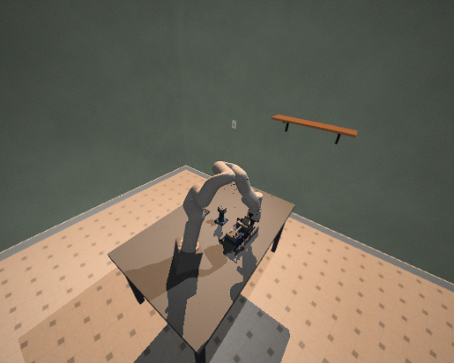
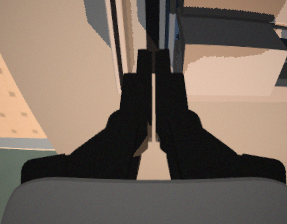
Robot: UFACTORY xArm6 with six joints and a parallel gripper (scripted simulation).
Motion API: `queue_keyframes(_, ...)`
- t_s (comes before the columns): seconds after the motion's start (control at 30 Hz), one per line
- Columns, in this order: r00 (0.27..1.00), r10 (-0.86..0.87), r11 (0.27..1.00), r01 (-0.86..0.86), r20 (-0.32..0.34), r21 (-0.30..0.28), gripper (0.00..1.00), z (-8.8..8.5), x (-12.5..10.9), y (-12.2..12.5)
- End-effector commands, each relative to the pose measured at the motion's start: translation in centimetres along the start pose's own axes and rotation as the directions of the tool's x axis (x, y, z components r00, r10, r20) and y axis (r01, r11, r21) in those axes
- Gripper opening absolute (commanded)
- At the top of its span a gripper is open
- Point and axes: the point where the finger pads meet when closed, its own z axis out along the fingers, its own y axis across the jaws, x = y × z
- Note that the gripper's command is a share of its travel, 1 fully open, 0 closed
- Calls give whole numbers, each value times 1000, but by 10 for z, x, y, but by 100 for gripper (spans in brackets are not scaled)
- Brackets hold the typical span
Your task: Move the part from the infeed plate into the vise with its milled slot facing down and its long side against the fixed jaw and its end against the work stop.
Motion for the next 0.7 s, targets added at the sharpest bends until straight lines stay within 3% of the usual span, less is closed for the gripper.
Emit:
queue_keyframes(0.0, 1000, 0, 1000, 0, 4, 1, 0, -1, -2, -1)
queue_keyframes(0.67, 1000, 0, 1000, 0, 4, 1, 0, 4, -2, -1)
